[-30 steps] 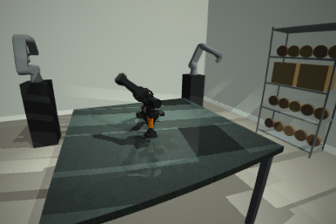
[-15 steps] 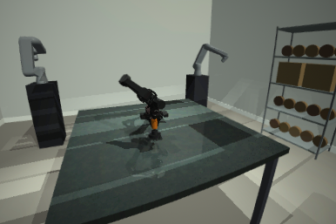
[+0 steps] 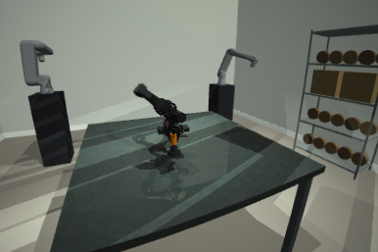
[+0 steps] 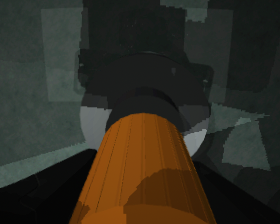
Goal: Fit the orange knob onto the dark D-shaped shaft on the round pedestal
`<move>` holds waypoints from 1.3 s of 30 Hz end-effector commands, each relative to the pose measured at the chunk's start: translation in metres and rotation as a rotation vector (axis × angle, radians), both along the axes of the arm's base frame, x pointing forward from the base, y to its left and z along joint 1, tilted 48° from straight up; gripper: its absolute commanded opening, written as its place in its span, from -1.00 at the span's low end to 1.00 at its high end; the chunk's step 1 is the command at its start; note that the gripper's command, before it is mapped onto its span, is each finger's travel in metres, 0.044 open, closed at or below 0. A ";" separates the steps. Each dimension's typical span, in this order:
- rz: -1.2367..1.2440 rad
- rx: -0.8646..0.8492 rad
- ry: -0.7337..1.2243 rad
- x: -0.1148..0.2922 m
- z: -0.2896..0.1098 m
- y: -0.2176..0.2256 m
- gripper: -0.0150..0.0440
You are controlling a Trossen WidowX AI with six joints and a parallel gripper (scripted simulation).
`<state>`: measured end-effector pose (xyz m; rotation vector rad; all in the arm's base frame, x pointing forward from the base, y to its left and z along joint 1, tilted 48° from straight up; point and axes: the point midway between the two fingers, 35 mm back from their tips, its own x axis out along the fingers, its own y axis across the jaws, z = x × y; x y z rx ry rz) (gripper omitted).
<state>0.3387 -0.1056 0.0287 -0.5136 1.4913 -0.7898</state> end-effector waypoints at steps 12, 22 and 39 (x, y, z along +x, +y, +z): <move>0.001 -0.001 -0.007 0.001 0.002 0.000 -0.49; 0.001 -0.001 -0.007 0.000 -0.001 -0.002 -0.49; -0.140 -0.019 -0.161 0.005 0.003 0.002 -0.49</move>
